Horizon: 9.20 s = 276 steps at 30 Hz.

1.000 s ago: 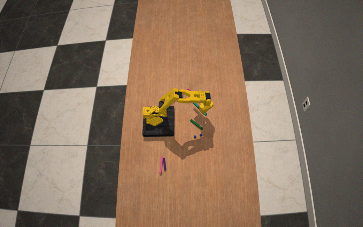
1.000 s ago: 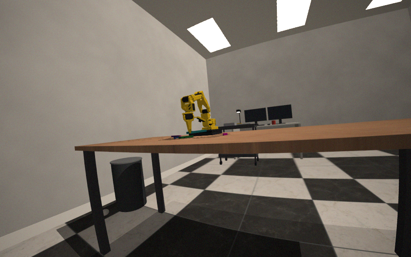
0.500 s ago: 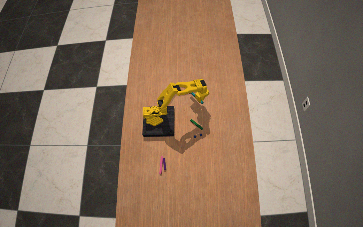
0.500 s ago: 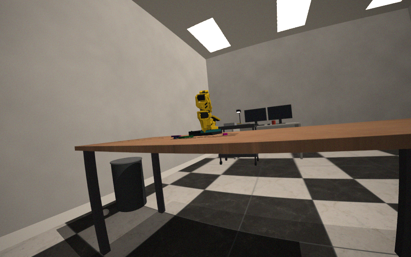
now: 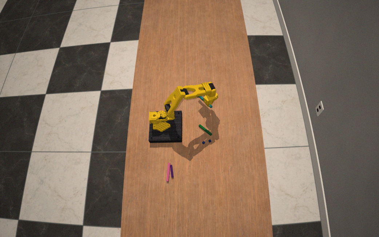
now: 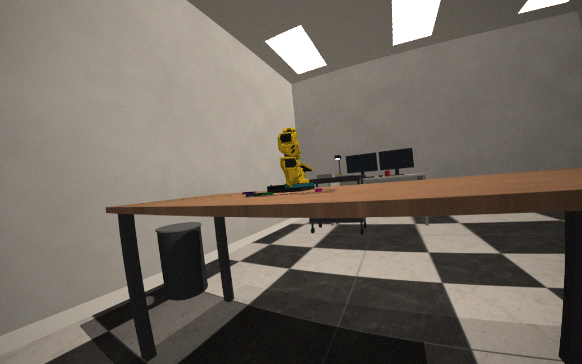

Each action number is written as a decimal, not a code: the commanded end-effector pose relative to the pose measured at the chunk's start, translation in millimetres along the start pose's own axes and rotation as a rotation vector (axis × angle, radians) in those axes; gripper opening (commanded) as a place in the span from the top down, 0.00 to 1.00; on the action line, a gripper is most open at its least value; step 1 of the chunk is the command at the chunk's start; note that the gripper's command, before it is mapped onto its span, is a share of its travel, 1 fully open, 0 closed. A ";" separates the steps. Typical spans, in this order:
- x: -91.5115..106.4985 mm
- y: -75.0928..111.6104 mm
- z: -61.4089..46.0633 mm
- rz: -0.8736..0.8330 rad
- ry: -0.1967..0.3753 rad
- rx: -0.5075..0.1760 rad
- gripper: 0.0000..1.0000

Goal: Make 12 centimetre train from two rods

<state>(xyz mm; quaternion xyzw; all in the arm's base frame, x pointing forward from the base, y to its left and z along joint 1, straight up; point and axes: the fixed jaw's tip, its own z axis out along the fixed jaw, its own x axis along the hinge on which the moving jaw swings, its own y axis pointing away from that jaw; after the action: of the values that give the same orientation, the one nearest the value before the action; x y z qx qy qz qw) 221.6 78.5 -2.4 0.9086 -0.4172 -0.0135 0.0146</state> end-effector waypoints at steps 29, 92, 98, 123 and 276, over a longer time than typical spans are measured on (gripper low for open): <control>-3.2 -5.5 -8.6 0.016 0.016 0.049 1.00; -4.5 -2.7 17.6 0.012 0.004 0.014 1.00; -4.4 -2.9 17.6 0.009 0.004 0.014 1.00; -3.4 -5.9 14.9 0.003 0.009 0.027 1.00; -5.7 -4.1 21.0 -0.015 0.010 0.031 1.00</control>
<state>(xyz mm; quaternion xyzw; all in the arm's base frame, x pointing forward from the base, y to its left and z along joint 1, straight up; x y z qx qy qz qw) 221.8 83.8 -23.6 0.9106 -0.4133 -0.0029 0.0039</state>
